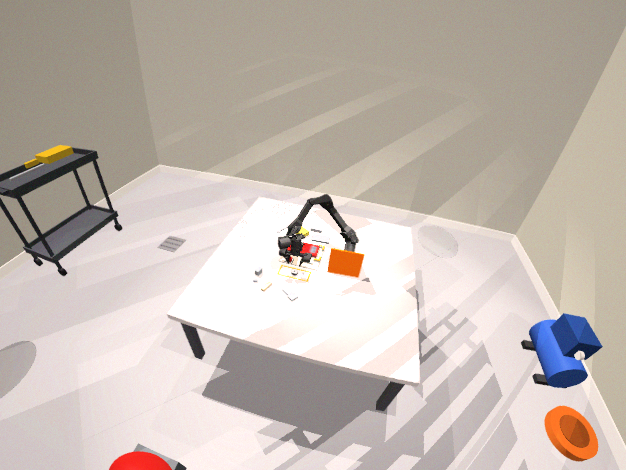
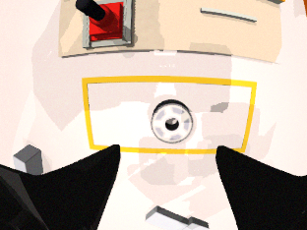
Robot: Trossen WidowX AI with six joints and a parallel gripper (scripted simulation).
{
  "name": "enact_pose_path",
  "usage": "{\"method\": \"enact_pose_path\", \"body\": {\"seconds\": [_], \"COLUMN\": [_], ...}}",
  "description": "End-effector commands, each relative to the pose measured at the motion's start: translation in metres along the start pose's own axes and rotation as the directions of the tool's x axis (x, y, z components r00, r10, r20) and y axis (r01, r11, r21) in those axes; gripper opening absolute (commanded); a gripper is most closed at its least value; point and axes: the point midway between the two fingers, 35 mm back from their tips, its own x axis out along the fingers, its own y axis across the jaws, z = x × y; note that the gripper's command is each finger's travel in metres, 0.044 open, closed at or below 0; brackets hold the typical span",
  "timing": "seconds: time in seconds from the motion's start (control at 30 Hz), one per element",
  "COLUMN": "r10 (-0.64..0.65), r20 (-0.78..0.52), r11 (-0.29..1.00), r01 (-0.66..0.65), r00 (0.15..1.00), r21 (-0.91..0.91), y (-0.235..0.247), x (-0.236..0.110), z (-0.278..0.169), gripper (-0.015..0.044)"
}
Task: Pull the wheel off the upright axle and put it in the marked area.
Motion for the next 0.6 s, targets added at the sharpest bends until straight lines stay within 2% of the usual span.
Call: {"method": "enact_pose_path", "body": {"seconds": [0.0,0.1,0.3,0.57], "r10": [-0.010,-0.013,-0.020,-0.020], "r20": [0.002,-0.001,0.002,0.002], "r11": [1.000,1.000,1.000,1.000], "r01": [0.010,0.013,0.020,0.020], "r00": [1.000,1.000,1.000,1.000], "r21": [-0.003,-0.003,0.000,0.000], "y": [-0.012,-0.037,-0.082,-0.084], "x": [-0.005,-0.024,-0.049,-0.049], "z": [0.004,0.014,0.035,0.035], "gripper": [0.0379,0.0440,0.0440,0.0440]}}
